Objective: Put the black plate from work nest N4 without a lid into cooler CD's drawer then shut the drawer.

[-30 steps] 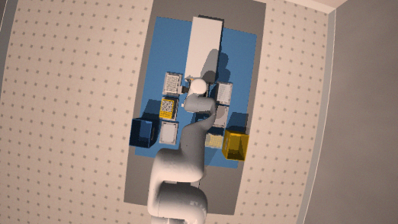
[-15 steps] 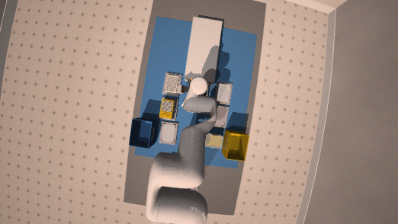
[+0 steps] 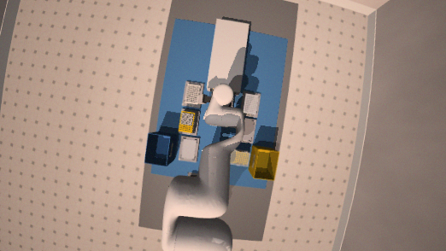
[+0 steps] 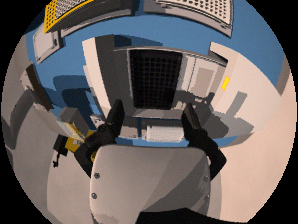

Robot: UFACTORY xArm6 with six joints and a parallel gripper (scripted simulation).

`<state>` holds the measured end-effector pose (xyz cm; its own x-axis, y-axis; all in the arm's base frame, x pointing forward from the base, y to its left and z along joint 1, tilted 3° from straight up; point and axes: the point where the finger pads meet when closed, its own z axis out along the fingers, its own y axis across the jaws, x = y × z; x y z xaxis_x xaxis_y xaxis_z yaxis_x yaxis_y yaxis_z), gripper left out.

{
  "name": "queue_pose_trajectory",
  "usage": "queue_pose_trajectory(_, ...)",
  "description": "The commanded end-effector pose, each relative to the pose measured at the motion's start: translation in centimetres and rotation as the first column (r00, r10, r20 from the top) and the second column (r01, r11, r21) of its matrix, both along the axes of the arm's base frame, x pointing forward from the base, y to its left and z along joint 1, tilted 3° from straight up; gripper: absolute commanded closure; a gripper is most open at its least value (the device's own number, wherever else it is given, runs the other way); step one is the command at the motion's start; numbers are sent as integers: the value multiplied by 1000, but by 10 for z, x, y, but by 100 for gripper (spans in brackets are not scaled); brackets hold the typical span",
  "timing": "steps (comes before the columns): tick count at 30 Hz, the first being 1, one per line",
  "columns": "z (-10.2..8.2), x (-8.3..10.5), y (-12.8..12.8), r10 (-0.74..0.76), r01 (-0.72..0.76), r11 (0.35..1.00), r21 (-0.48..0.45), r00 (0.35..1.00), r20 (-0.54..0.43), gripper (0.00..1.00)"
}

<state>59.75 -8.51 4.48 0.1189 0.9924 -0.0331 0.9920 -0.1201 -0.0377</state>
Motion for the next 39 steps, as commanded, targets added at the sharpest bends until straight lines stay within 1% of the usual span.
queue_pose_trajectory(1, 12, 2, 0, 0, 0, 1000, -1, 1000, 6, 0)
queue_pose_trajectory(8, 23, 3, 0, 0, 0, 1000, -1, 1000, 6, 0)
queue_pose_trajectory(10, 23, 3, 0, 0, 0, 1000, -1, 1000, 6, 0)
queue_pose_trajectory(25, 48, 4, 1, 0, 0, 1000, -1, 1000, 6, 0)
queue_pose_trajectory(27, 48, 4, 1, 0, 0, 1000, -1, 1000, 6, 0)
queue_pose_trajectory(39, 68, 4, 2, 0, 0, 1000, -1, 1000, 6, 0)
